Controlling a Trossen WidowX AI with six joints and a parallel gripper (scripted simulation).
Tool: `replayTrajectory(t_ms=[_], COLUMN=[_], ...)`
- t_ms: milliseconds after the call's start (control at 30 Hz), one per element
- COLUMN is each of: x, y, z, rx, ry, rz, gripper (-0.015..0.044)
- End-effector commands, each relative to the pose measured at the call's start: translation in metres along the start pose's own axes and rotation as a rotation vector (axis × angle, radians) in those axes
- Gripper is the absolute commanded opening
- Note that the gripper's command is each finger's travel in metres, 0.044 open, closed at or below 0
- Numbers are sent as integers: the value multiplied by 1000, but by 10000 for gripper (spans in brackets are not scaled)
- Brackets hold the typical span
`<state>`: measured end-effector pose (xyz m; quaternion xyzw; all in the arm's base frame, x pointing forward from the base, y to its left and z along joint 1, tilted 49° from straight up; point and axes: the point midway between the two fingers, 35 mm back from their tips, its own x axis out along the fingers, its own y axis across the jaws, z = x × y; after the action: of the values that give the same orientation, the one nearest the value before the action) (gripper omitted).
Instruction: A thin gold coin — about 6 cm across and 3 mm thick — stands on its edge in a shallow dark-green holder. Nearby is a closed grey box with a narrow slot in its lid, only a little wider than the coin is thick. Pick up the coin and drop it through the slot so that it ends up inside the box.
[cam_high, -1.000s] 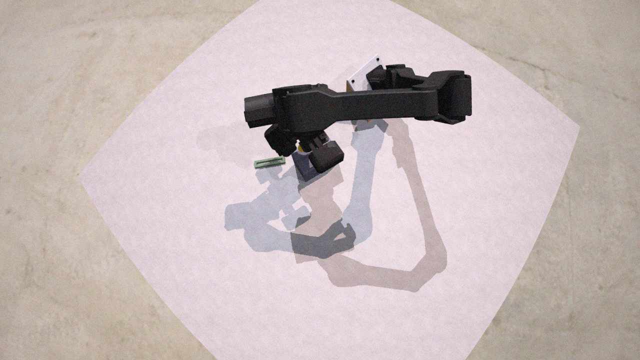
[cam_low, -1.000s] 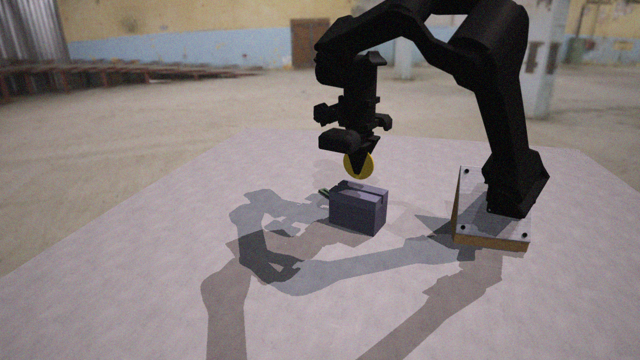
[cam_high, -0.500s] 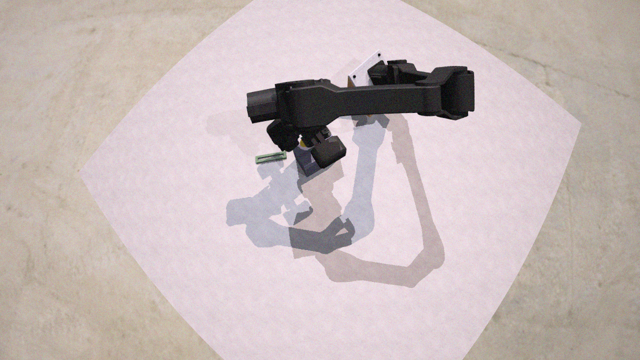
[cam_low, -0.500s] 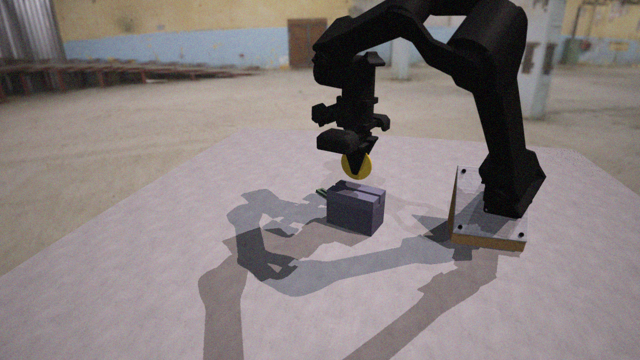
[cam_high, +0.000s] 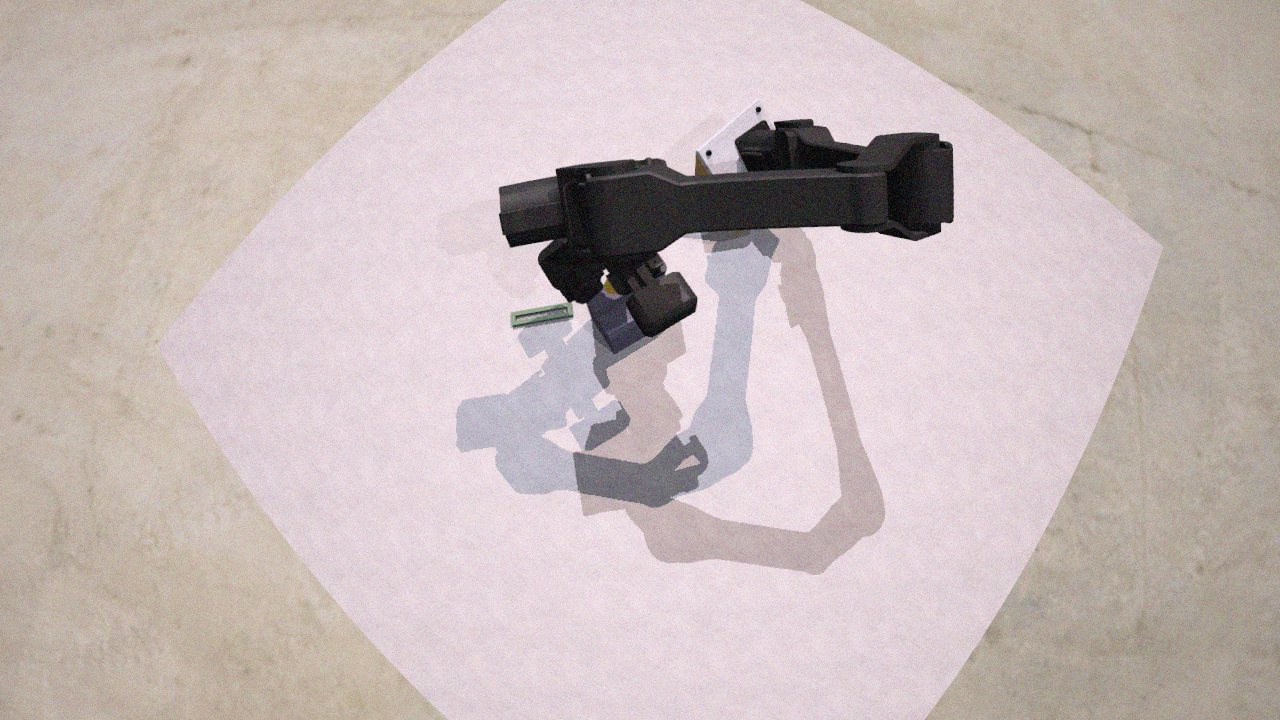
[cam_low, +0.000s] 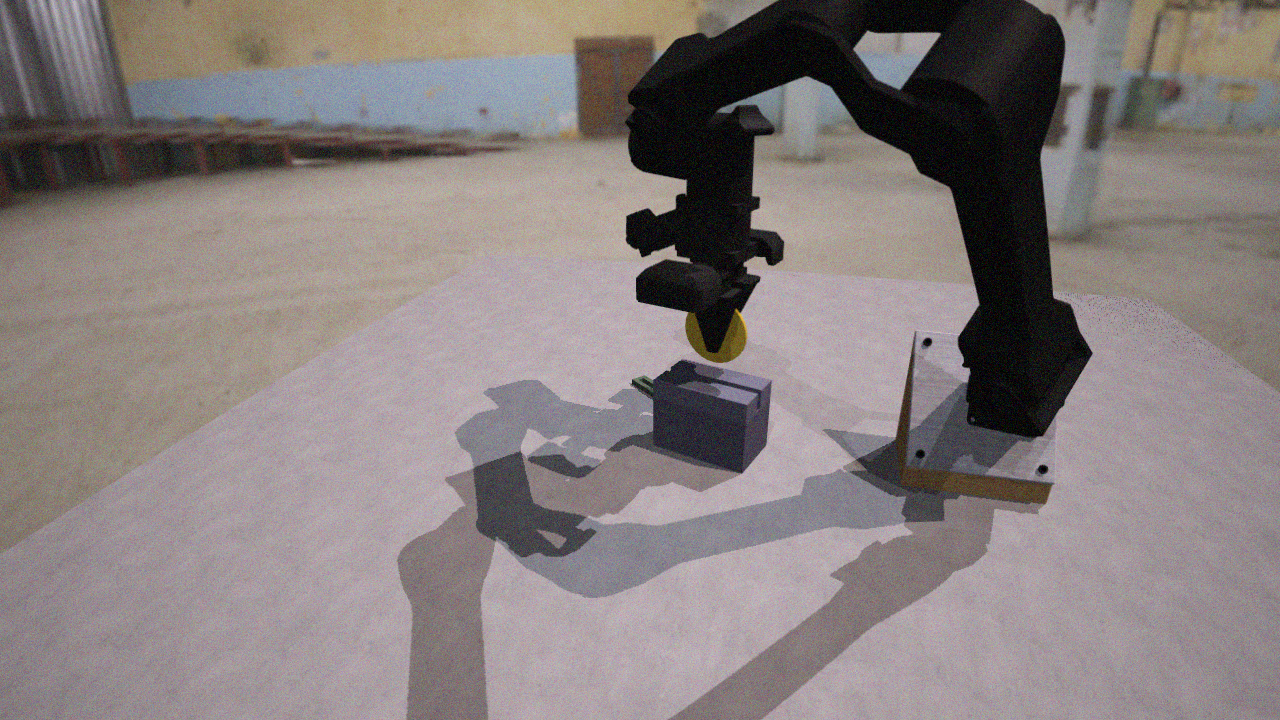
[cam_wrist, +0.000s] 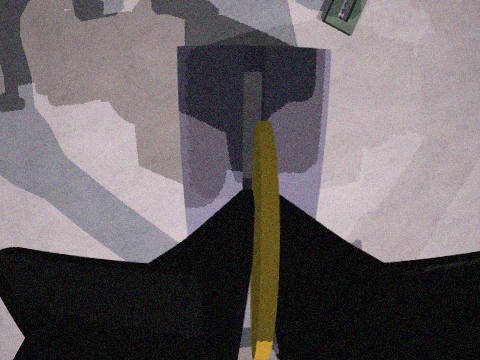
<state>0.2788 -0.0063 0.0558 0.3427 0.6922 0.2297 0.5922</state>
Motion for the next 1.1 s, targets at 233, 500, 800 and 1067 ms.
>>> replayTrajectory(t_ms=[233, 500, 800, 1067], x=[4, 8, 11, 14], y=[1, 2, 1, 1], z=[1, 0, 0, 0], rx=[2, 1, 4, 1], ry=[0, 0, 0, 0], rz=[1, 1, 1, 1], gripper=[0, 0, 0, 0])
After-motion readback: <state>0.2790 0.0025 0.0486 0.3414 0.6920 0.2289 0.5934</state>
